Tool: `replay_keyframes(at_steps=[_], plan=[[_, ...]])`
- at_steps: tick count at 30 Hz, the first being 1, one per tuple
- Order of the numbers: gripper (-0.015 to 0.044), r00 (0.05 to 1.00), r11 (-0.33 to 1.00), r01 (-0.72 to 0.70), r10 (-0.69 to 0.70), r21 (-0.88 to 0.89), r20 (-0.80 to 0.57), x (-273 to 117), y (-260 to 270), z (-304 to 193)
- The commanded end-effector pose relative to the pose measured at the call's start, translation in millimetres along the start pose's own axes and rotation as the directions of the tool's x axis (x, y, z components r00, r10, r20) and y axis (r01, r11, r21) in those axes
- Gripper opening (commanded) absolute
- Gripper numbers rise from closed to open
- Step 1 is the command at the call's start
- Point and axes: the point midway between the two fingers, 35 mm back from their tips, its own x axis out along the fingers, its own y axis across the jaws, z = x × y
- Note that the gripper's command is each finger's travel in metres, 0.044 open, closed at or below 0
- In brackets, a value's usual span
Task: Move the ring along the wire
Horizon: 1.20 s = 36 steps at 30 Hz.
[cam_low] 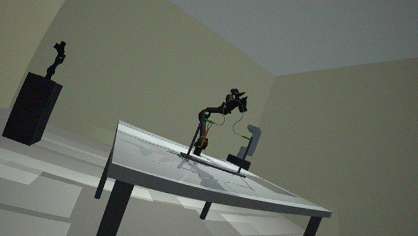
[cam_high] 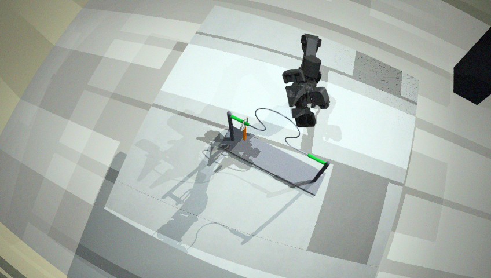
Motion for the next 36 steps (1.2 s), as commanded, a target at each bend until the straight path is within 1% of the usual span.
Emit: replay_keyframes(at_steps=[1,10,18,21,30,36], plan=[[0.016,0.996,0.999,0.041,-0.039,0.023,-0.079,-5,-20,-27],[0.016,0.966,0.995,0.098,-0.088,0.031,-0.243,-15,-38,-98],[0.016,0.913,0.986,0.158,-0.13,0.042,-0.388,-35,-55,-161],[0.016,0.898,0.984,0.171,-0.134,0.053,-0.418,-42,-58,-176],[0.016,0.87,0.966,0.173,-0.057,0.194,-0.49,-63,-40,-232],[0.016,0.829,0.904,0.218,0.027,0.369,-0.558,-91,-21,-282]])
